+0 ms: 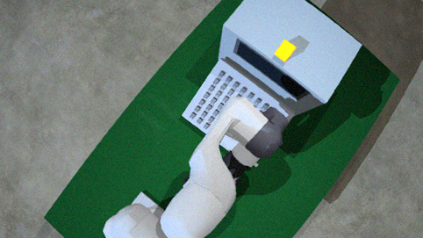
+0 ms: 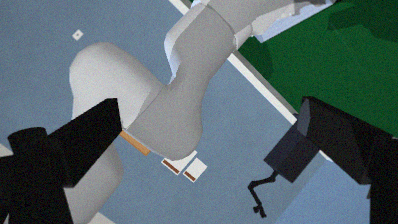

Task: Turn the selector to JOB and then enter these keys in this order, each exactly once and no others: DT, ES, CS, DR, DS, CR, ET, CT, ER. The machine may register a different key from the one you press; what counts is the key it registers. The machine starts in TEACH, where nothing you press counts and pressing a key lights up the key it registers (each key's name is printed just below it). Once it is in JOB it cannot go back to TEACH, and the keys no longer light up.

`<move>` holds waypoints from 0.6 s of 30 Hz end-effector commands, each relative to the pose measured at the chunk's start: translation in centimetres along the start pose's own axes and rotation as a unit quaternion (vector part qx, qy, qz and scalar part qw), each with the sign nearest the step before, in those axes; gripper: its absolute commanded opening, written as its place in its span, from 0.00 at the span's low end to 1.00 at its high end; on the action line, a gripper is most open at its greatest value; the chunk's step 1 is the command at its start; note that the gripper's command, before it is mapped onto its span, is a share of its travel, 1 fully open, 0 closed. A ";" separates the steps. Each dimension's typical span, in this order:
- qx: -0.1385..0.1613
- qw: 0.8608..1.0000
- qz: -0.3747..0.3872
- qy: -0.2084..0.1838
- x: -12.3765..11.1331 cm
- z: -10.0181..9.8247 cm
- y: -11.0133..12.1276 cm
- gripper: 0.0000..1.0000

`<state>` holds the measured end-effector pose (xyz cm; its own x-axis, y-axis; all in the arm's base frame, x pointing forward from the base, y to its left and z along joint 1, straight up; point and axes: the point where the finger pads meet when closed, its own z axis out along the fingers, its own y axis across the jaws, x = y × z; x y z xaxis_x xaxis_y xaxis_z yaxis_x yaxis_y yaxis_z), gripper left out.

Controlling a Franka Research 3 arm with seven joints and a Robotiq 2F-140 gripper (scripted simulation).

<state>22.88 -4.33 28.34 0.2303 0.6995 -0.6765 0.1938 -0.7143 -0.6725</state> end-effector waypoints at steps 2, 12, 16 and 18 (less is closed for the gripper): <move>0.029 0.997 0.051 0.056 0.9 -1.3 -0.2 1.00; 0.061 0.981 0.118 0.140 2.6 -3.3 0.0 1.00; 0.078 0.968 0.154 0.184 3.5 -4.4 0.0 1.00; 0.084 0.962 0.166 0.200 3.8 -4.8 0.0 1.00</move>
<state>27.32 -2.39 27.76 0.5619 0.4789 -0.6745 -0.0191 -0.8077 -0.5893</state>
